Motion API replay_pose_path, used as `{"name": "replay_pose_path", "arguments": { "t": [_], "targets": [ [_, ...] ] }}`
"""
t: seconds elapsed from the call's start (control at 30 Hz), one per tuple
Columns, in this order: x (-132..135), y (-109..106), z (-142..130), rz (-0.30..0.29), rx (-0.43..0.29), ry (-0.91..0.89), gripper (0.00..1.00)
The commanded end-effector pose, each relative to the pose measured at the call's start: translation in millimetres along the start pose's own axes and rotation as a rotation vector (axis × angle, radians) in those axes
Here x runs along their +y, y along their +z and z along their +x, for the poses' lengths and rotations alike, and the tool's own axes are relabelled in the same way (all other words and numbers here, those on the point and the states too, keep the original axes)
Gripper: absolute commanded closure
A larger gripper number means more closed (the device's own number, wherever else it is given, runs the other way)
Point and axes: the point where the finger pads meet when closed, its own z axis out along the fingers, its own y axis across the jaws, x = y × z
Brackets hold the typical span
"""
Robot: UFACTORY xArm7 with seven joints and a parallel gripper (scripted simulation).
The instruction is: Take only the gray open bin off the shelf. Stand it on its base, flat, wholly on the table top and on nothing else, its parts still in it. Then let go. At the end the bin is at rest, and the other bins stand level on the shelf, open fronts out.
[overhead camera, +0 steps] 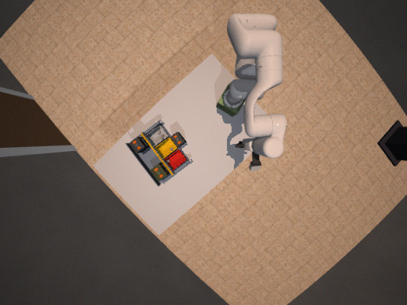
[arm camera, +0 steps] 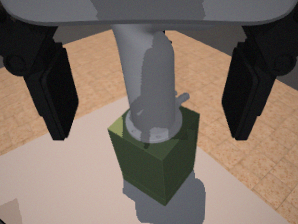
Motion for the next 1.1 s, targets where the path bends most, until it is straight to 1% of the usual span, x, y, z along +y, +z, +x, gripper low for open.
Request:
{"name": "replay_pose_path", "arguments": {
  "t": [0.0, 0.07, 0.23, 0.63, 0.8, 1.07],
  "targets": [
    [4, -1, 2, -0.001, 0.003, 0.013, 0.0],
    [4, -1, 2, -0.001, 0.003, 0.013, 0.0],
    [57, 3, 0, -0.006, -0.012, 0.203, 0.0],
    [57, 3, 0, -0.006, -0.012, 0.203, 0.0],
    [109, 7, -13, -0.012, -0.027, 0.393, 0.0],
    [109, 7, -13, -0.012, -0.027, 0.393, 0.0]
  ]
}}
